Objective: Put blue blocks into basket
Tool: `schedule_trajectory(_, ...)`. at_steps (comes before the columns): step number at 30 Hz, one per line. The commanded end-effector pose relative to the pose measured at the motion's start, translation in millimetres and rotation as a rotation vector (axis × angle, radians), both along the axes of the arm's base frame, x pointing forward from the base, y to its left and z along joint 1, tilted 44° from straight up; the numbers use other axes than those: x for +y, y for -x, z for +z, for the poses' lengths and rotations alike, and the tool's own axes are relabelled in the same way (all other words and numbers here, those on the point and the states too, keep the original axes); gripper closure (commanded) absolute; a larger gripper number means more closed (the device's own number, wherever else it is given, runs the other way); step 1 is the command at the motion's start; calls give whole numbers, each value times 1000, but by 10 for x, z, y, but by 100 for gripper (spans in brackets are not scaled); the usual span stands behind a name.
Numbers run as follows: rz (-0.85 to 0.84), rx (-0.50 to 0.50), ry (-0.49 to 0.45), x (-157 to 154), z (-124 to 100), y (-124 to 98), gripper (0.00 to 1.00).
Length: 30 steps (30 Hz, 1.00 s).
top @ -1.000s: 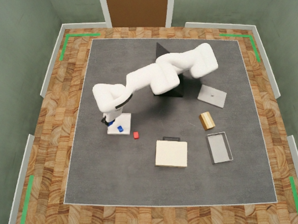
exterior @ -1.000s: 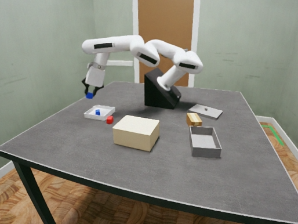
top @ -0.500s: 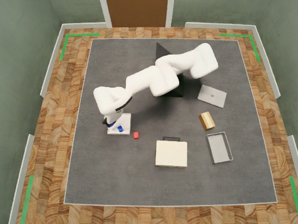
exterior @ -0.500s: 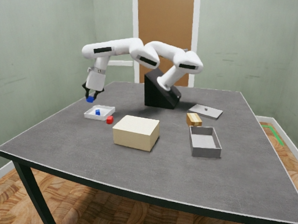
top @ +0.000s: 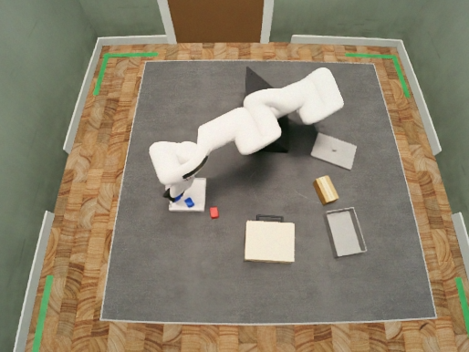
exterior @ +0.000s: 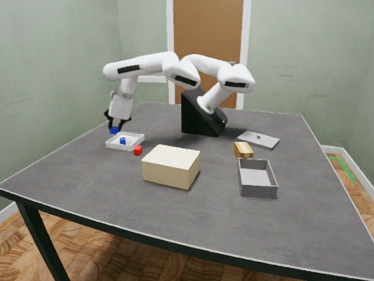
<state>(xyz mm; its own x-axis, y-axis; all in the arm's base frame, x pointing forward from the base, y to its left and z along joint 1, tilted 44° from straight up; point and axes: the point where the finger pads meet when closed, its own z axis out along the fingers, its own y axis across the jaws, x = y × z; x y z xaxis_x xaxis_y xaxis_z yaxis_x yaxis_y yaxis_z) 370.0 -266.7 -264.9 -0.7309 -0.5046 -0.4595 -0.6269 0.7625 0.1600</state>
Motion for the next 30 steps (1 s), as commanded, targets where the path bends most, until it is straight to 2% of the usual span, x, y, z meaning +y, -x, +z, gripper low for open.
schedule_trajectory(1,116,93,-231,26,-49,-24,100)
schedule_trajectory(13,118,94,-234,195,-224,-42,100)
schedule_trajectory(30,118,94,-234,318,-352,-55,100)
